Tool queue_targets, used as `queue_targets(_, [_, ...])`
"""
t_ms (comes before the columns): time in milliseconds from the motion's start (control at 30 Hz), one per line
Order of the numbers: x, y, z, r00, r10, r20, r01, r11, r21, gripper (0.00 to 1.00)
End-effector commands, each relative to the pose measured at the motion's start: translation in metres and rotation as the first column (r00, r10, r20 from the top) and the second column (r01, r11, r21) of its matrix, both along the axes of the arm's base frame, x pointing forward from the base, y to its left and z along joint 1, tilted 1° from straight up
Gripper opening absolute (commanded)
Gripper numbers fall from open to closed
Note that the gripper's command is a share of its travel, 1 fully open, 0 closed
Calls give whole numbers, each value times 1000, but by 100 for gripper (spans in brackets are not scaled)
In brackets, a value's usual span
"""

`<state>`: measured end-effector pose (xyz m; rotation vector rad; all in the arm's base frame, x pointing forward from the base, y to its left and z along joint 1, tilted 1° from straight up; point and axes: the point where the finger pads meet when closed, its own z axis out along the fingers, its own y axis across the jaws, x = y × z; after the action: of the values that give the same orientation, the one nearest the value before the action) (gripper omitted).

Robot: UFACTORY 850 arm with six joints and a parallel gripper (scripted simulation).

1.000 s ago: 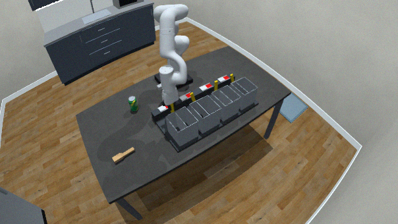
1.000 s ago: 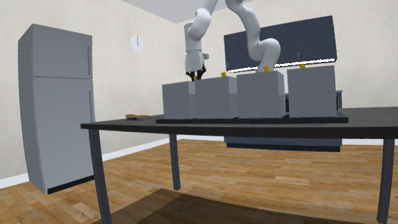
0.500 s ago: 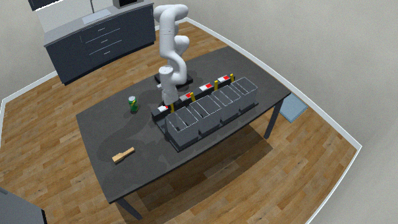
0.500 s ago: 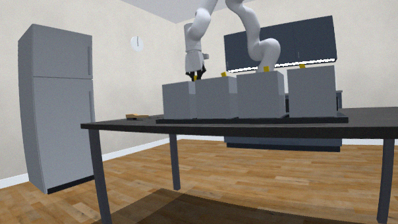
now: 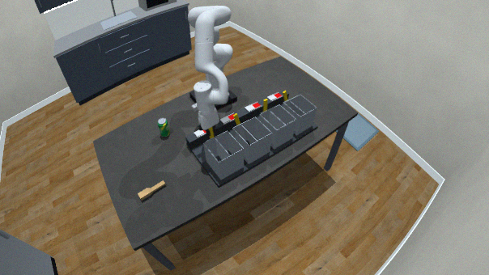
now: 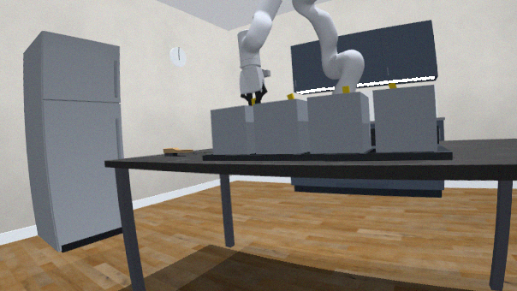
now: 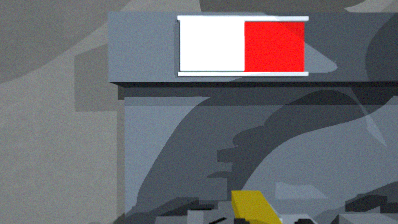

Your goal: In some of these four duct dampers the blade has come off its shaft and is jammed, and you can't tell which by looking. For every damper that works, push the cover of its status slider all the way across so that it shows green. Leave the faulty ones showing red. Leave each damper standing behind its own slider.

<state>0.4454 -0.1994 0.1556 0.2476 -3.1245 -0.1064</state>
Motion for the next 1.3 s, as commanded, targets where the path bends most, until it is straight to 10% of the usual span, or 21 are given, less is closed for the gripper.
queue_targets(0, [1,-1,1,1000,0,1,0,1000,8,19])
queue_targets(1267, [4,-22,-3,999,4,-32,3,977,215,19])
